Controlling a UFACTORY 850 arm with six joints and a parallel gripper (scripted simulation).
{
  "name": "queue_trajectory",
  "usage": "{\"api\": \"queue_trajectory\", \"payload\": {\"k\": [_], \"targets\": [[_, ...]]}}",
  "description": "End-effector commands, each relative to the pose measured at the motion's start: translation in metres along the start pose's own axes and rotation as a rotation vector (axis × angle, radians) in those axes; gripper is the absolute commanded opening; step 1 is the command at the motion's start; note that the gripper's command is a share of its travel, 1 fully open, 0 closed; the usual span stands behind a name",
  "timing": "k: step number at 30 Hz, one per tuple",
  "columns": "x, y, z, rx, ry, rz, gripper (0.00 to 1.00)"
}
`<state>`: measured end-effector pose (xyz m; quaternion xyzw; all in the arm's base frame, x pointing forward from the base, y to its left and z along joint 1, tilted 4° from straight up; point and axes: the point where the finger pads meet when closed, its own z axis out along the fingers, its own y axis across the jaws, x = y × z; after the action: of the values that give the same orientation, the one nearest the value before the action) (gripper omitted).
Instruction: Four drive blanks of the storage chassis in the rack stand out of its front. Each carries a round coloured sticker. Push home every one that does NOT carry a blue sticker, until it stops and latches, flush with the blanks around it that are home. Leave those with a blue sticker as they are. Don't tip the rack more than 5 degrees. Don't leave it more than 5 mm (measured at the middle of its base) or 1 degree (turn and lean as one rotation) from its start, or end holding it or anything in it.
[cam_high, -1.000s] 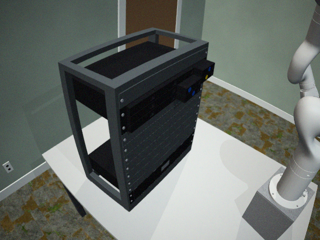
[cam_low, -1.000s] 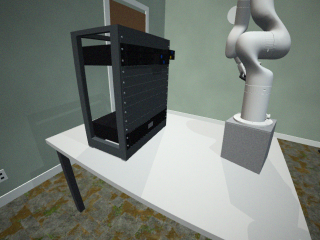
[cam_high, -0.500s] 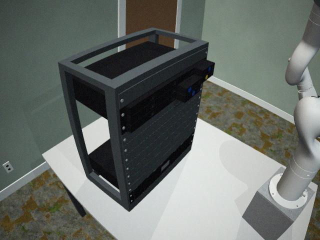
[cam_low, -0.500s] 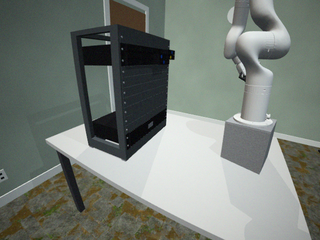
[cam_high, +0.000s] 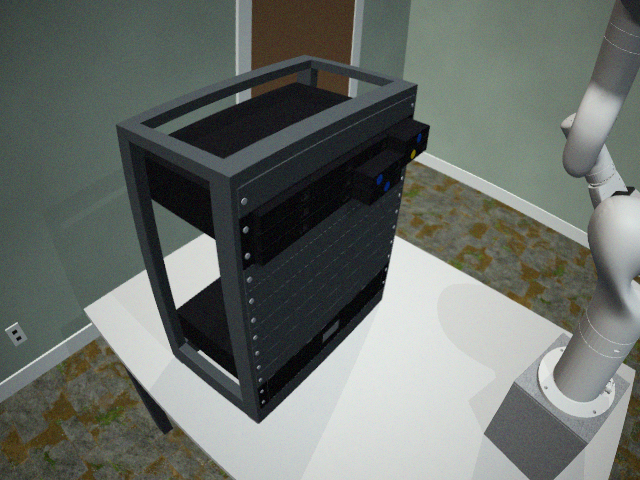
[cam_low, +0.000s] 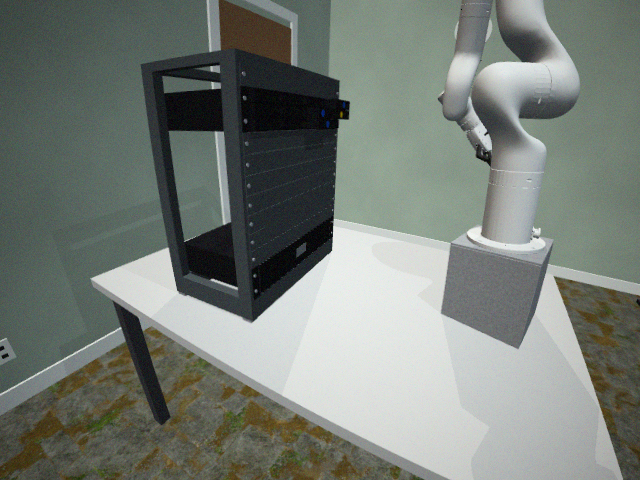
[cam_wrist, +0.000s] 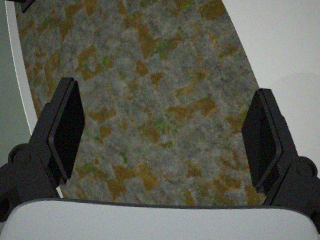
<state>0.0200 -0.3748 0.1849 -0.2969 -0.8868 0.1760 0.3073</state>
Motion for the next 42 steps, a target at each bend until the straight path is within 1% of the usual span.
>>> {"api": "queue_trajectory", "payload": {"k": [1, 8, 15, 17, 19, 24, 32, 34, 38, 42], "targets": [[-0.001, 0.001, -0.006, 0.061, 0.001, -0.037, 1.00], [-0.007, 0.002, -0.019, 0.188, -0.010, -0.112, 1.00], [-0.017, 0.003, -0.039, 0.342, -0.043, -0.192, 1.00], [-0.017, 0.003, -0.039, 0.342, -0.043, -0.192, 1.00], [-0.021, 0.004, -0.046, 0.391, -0.057, -0.214, 1.00], [-0.033, 0.007, -0.066, 0.518, -0.106, -0.270, 1.00], [-0.052, 0.016, -0.098, 0.691, -0.198, -0.340, 1.00], [-0.052, 0.016, -0.098, 0.691, -0.198, -0.340, 1.00], [-0.064, 0.026, -0.121, 0.800, -0.273, -0.380, 1.00], [-0.073, 0.035, -0.139, 0.876, -0.335, -0.408, 1.00]]}}
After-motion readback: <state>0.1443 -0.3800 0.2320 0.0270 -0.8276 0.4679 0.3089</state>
